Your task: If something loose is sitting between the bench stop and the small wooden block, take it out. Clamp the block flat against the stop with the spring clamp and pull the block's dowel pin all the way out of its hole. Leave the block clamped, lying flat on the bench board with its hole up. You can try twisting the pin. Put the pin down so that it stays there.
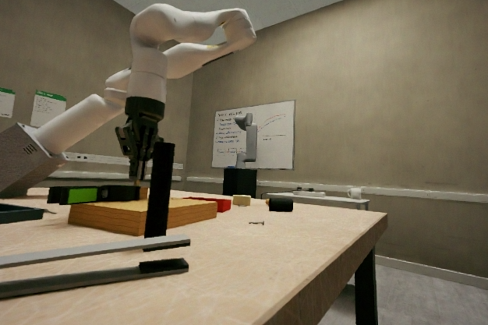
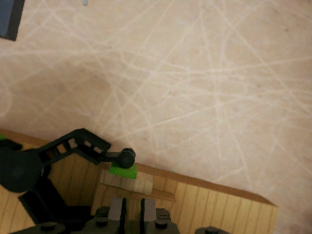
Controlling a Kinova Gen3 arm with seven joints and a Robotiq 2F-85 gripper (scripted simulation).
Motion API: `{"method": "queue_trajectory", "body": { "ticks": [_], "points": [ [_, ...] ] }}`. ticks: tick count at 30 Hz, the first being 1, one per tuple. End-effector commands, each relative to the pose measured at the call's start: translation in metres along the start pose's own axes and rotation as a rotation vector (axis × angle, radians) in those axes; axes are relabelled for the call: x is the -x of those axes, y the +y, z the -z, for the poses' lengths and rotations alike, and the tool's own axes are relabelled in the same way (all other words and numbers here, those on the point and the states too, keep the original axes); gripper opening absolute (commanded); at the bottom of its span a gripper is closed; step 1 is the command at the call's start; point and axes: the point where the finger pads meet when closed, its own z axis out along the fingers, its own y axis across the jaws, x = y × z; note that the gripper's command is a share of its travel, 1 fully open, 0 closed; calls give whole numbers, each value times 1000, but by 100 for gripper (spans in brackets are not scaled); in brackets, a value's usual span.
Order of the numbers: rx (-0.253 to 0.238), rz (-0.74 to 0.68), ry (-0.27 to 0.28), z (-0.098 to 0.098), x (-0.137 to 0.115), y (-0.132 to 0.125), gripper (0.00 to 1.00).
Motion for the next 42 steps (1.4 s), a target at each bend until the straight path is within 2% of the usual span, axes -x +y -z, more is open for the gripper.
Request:
{"method": "queue_trajectory", "body": {
  "ticks": [1,42],
  "points": [
    [-1,-21,-1,1,0,0,10],
    [-1,-352,-2,1,0,0,10]
  ]
}}
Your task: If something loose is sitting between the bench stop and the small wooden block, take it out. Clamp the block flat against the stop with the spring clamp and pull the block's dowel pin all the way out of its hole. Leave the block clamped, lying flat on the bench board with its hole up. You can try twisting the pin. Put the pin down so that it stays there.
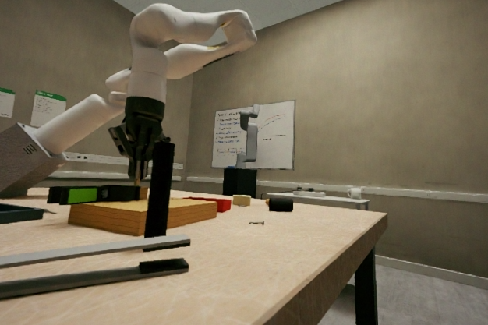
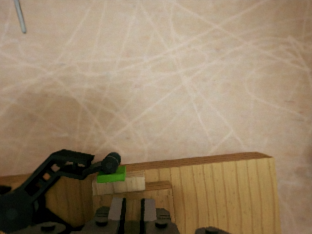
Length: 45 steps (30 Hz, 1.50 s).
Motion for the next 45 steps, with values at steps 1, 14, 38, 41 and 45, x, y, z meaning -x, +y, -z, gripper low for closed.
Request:
{"method": "queue_trajectory", "body": {
  "ticks": [1,14,38,41,45],
  "points": [
    [-1,-4,-1,1,1,0,10],
    [-1,-123,-2,1,1,0,10],
    [-1,-304,-2,1,1,0,10],
    [-1,-331,-2,1,1,0,10],
    [-1,-367,-2,1,1,0,10]
  ]
}}
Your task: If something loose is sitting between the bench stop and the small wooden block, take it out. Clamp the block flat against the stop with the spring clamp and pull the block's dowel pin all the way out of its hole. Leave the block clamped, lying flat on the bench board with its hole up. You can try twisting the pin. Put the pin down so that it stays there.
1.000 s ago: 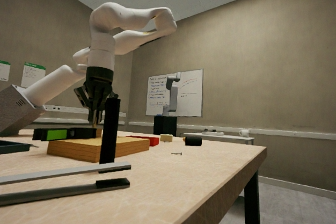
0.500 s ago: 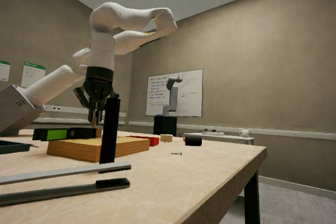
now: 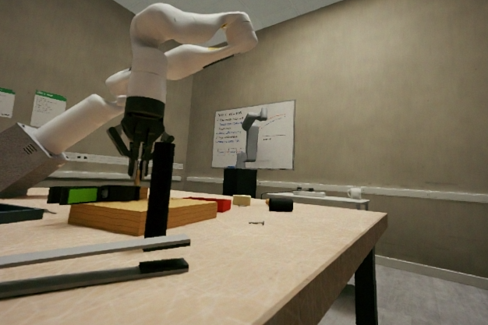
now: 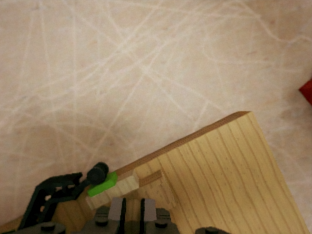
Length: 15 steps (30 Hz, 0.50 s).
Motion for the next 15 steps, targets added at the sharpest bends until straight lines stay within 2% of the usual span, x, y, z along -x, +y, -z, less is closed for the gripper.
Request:
{"method": "queue_trajectory", "body": {
  "ticks": [1,15],
  "points": [
    [0,-21,-2,1,1,0,10],
    [0,-129,-2,1,1,0,10]
  ]
}}
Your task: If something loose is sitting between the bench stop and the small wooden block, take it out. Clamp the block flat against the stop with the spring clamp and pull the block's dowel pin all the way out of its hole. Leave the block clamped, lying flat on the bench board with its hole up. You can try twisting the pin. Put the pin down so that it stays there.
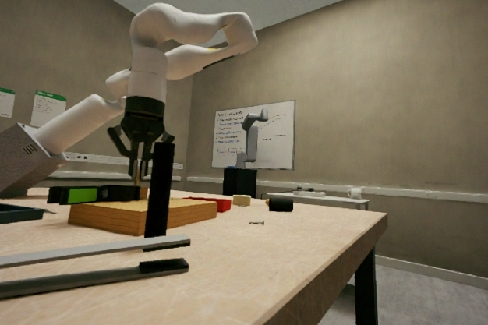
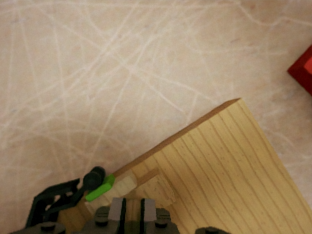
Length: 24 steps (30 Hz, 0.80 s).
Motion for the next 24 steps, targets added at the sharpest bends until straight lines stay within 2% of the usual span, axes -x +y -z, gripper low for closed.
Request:
{"method": "queue_trajectory", "body": {
  "ticks": [1,10,24],
  "points": [
    [0,-21,-2,1,1,0,10],
    [0,-83,-2,1,1,0,10],
    [0,36,-2,2,1,0,10]
  ]
}}
